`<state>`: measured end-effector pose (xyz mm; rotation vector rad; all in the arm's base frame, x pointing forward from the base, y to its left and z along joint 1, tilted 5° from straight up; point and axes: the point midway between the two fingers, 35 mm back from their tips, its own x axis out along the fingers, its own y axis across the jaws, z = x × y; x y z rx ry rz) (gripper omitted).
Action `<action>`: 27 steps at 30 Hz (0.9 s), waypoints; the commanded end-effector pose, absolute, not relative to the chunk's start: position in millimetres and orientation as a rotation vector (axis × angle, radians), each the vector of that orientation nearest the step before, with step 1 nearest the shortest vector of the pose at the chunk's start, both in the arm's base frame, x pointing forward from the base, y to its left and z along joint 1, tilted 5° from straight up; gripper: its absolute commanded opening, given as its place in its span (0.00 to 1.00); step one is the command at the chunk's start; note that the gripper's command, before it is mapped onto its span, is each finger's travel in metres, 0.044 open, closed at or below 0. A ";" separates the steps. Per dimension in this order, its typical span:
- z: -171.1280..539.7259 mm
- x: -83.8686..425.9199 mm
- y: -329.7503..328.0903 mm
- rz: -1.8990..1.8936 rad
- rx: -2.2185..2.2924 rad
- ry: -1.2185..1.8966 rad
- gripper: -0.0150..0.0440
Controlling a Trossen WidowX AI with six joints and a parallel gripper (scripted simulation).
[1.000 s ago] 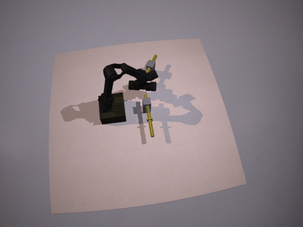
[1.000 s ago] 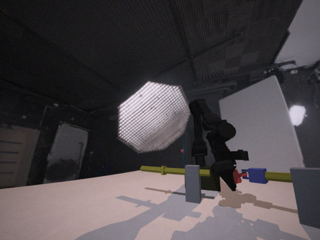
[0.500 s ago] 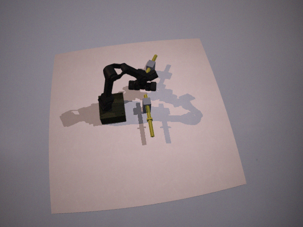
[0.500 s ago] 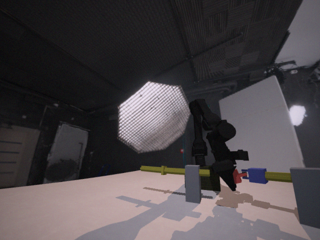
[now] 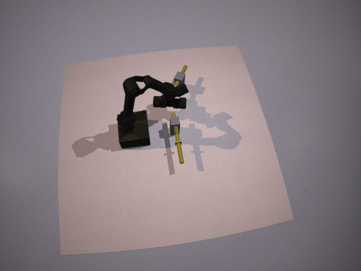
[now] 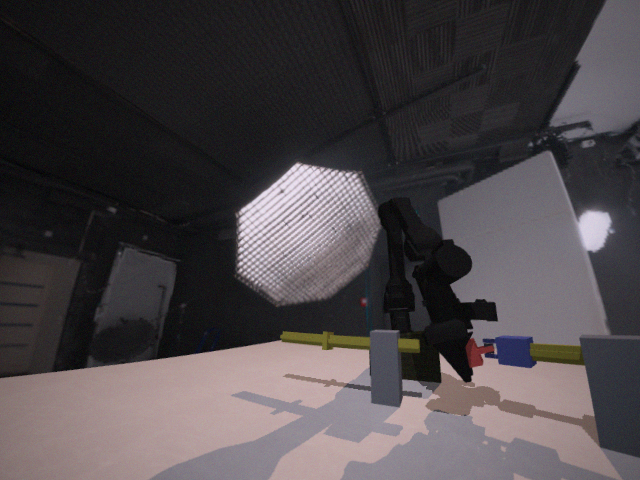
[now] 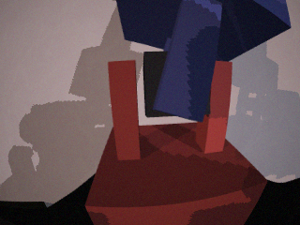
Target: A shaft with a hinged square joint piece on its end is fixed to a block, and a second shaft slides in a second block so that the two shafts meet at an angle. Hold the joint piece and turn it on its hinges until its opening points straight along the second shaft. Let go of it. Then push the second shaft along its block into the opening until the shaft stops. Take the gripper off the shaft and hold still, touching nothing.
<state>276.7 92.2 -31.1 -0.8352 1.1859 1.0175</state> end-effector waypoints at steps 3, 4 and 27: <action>-31.6 276.5 91.7 1.013 -0.834 1.190 0.56; -31.6 276.5 91.7 1.013 -0.834 1.190 0.56; -31.1 276.7 92.2 1.018 -0.835 1.186 0.28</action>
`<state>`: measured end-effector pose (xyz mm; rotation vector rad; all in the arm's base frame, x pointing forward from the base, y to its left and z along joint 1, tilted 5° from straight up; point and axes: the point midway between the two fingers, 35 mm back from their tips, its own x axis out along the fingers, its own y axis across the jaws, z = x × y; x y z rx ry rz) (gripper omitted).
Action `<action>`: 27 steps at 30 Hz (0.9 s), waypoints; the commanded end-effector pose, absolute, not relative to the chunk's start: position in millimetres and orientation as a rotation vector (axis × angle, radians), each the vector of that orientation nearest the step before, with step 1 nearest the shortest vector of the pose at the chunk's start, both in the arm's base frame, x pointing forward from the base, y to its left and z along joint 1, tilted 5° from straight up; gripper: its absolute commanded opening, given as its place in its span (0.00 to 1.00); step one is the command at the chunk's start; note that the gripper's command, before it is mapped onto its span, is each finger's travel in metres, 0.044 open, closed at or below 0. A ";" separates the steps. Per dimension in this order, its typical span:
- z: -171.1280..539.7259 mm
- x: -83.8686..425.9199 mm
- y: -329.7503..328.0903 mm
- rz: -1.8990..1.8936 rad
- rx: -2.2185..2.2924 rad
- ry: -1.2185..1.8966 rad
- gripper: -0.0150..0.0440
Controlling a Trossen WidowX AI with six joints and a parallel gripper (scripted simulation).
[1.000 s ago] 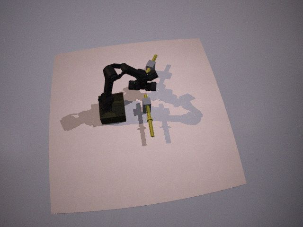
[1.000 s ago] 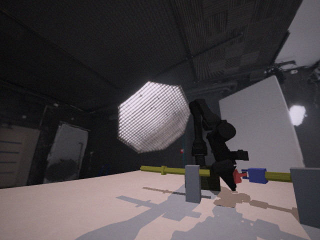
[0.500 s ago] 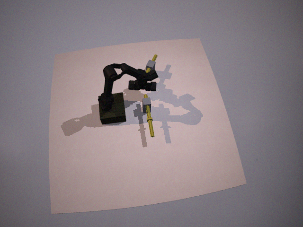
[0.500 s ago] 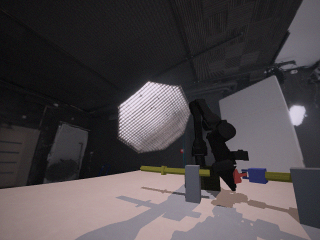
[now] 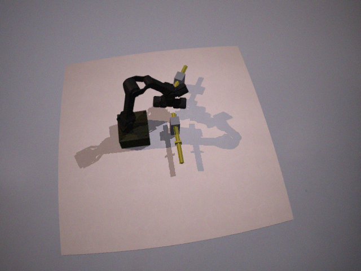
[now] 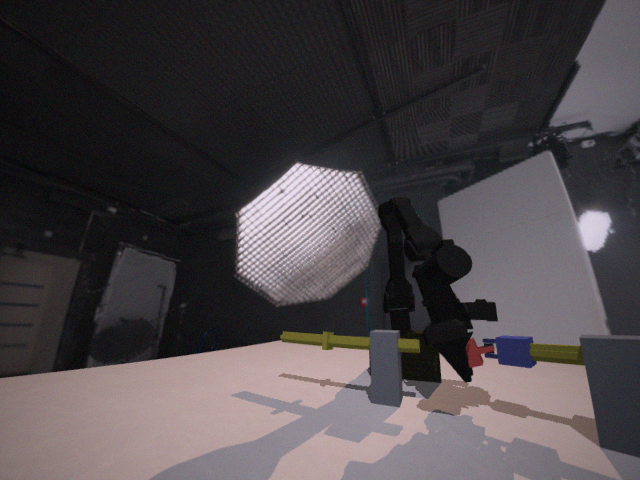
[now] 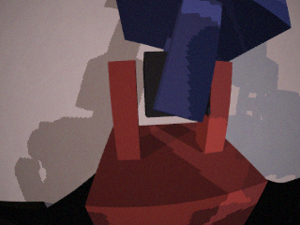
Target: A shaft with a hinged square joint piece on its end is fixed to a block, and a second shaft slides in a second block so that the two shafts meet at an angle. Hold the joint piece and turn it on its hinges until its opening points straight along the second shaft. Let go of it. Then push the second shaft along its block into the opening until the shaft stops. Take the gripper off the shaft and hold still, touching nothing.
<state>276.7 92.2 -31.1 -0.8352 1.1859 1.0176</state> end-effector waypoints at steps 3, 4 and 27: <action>-31.1 276.7 92.2 1.018 -0.835 1.186 0.25; -31.1 276.7 92.2 1.018 -0.835 1.186 0.25; -18.0 285.0 88.4 1.081 -1.138 1.335 0.25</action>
